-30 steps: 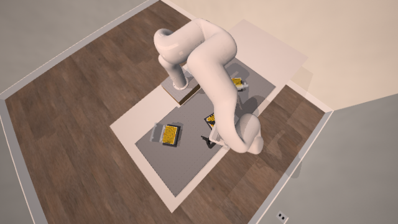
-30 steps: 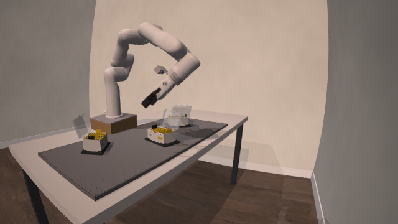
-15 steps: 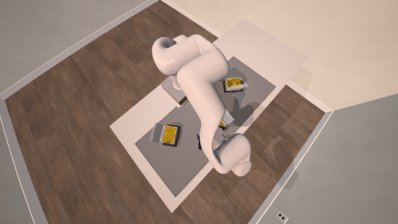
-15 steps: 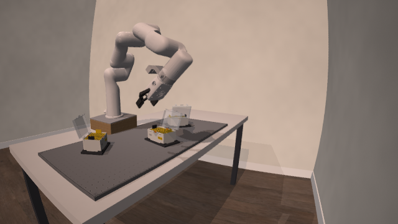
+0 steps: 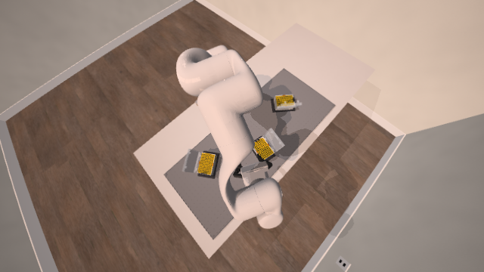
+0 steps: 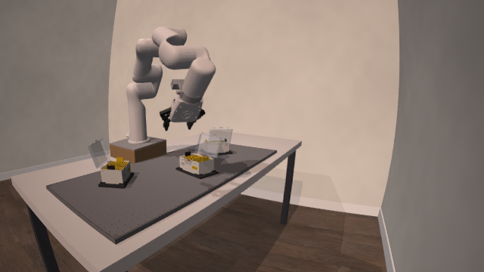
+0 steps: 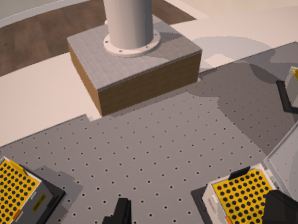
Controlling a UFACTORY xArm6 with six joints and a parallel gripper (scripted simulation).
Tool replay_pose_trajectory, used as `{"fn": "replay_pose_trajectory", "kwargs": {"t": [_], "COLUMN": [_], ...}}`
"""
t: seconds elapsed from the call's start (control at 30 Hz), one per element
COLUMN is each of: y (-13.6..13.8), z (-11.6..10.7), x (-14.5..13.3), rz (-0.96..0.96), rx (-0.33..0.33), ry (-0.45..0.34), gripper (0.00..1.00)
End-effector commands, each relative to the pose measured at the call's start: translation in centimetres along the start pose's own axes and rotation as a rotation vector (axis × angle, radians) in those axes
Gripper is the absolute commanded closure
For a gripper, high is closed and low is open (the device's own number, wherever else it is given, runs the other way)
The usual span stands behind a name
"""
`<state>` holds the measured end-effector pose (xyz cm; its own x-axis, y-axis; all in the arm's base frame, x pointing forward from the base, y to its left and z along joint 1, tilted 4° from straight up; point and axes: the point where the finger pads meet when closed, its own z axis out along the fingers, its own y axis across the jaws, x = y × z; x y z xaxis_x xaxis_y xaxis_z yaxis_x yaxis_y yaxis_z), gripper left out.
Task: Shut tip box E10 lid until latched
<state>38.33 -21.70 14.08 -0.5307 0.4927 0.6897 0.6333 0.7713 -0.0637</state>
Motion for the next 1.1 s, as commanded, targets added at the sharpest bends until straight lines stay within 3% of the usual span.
{"fn": "replay_pose_trajectory", "kwargs": {"t": [0.0, 0.23, 0.3, 0.8, 1.07], "y": [0.0, 0.0, 0.0, 0.0, 0.0], "z": [-0.1, -0.1, -0.1, -0.1, 0.9], "x": [0.0, 0.0, 0.0, 0.0, -1.0], "rz": [0.114, 0.278, 0.278, 0.631, 0.652], "rx": [-0.115, -0.281, -0.281, -0.636, -0.657], "ry": [-0.009, -0.009, -0.009, -0.008, -0.008], "gripper": [0.0, 0.0, 0.0, 0.0, 0.0]}}
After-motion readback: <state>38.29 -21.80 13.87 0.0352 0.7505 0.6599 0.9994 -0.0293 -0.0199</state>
